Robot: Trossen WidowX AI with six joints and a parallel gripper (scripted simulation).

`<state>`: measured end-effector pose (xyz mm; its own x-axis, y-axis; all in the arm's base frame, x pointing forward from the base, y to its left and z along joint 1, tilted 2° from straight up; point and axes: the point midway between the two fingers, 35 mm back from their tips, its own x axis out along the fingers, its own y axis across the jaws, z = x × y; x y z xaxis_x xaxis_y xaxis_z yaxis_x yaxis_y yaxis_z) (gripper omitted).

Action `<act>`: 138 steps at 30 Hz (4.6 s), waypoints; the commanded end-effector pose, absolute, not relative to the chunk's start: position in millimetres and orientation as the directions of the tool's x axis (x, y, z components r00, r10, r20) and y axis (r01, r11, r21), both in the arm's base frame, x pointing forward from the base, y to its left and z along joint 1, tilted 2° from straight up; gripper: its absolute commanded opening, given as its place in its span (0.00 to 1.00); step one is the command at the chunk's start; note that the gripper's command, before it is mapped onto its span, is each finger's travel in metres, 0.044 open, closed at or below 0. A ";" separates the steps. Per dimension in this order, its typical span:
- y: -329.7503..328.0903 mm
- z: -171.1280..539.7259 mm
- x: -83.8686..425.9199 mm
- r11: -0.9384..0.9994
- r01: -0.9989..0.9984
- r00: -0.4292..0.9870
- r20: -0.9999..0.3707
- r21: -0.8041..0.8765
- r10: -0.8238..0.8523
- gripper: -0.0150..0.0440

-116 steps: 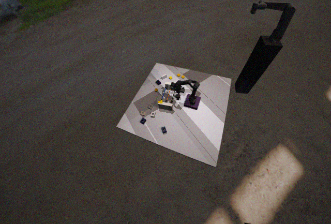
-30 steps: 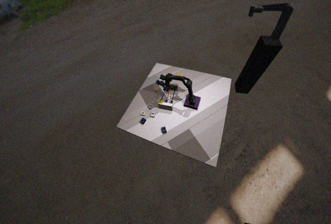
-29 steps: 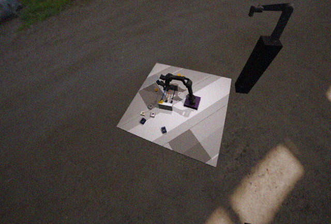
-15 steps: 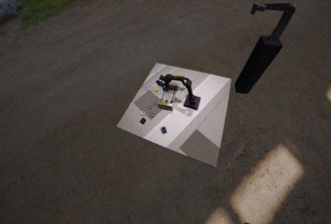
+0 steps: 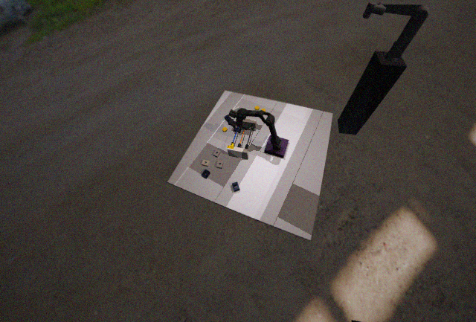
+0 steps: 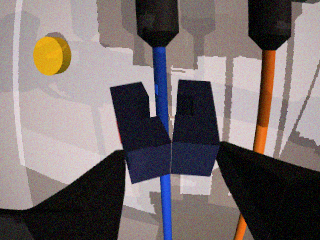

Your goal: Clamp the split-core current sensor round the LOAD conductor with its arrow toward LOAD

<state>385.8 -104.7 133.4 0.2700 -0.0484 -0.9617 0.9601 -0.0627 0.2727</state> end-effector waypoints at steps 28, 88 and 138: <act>-104.9 125.8 387.6 -0.062 0.960 0.270 -0.962 0.273 -0.048 0.25; -105.2 122.2 400.5 -0.062 0.995 0.081 -0.996 0.082 -0.029 0.83; -106.2 68.5 405.3 -0.061 0.994 0.085 -0.996 0.086 -0.032 0.80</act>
<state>405.1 -106.2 67.9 0.0835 -0.0316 -0.9960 0.9945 -0.0612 0.0853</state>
